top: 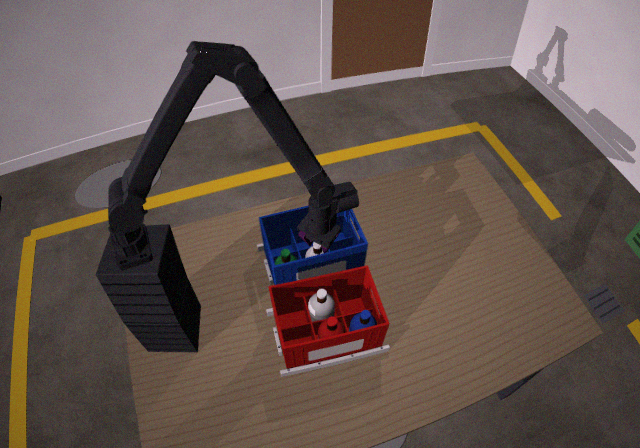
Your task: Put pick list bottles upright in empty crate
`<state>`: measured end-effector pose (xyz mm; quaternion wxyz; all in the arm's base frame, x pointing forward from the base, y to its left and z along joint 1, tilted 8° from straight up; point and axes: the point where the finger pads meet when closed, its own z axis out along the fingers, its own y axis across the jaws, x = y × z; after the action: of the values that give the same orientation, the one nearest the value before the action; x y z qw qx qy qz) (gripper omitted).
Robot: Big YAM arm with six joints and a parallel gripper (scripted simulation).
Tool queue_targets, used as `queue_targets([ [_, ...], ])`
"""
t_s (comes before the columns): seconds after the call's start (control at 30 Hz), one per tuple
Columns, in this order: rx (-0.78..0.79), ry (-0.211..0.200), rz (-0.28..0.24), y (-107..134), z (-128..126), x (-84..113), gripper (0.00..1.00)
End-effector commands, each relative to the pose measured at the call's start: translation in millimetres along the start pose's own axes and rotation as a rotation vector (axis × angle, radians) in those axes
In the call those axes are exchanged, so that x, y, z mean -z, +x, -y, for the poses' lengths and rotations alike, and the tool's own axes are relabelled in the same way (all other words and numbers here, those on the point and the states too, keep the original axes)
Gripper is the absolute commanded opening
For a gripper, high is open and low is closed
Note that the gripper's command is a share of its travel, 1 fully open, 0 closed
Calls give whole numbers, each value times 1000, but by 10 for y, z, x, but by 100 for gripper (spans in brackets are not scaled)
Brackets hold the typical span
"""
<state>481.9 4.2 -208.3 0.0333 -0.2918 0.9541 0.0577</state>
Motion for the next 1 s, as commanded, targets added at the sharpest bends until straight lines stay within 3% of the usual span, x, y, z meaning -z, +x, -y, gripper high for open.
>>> queue_targets([
  [0.0,8,46,61,-329,161,151,61],
  [0.1,9,47,63,-330,161,158,61],
  [0.23,4,28,36,-157,48,93,61],
  [0.97,8,42,55,-227,84,149,61],
])
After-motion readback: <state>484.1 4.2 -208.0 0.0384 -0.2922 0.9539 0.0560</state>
